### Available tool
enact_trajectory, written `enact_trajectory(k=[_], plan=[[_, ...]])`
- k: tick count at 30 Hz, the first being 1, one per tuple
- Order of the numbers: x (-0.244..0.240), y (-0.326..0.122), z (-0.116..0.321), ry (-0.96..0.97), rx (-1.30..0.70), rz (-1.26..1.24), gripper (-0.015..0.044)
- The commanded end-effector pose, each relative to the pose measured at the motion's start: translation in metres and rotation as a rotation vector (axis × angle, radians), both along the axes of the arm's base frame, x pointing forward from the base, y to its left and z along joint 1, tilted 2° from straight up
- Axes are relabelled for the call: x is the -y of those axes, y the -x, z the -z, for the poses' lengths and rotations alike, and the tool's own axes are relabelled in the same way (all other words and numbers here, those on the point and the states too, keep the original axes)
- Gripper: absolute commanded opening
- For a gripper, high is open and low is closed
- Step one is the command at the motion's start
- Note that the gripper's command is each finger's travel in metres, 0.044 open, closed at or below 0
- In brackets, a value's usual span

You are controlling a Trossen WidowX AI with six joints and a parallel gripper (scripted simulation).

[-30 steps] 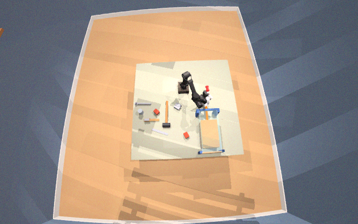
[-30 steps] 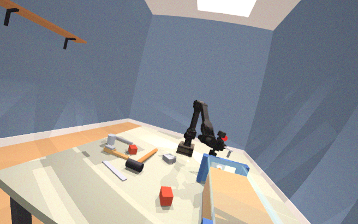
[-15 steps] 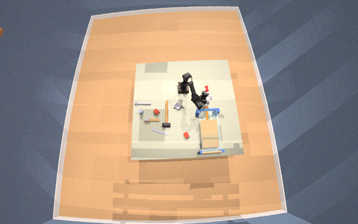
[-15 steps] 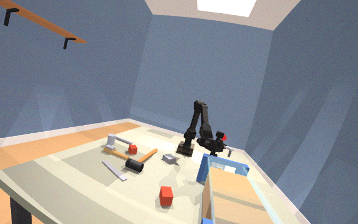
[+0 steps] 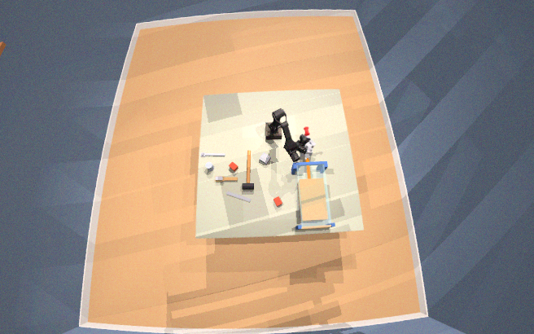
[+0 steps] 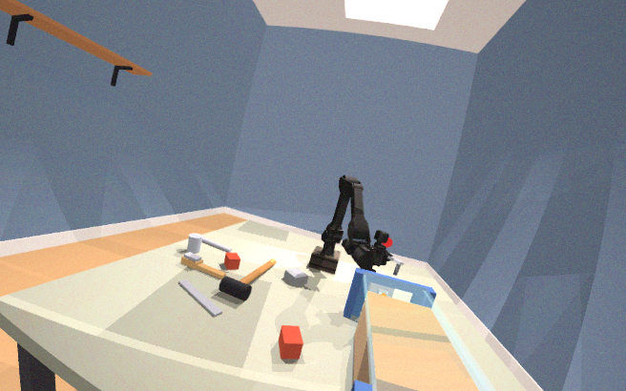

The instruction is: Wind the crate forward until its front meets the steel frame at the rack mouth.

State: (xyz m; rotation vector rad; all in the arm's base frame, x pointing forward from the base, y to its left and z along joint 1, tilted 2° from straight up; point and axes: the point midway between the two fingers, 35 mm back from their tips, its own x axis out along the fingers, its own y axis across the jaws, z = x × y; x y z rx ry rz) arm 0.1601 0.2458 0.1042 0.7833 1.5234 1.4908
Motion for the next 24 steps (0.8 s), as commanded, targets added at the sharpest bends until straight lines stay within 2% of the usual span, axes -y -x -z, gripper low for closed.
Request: enact_trajectory(k=[1, 24], plan=[[0.006, 0.004, 0.002, -0.003, -0.003, -0.002, 0.0], [0.04, 0.016, -0.002, -0.039, -0.045, 0.014, 0.0]])
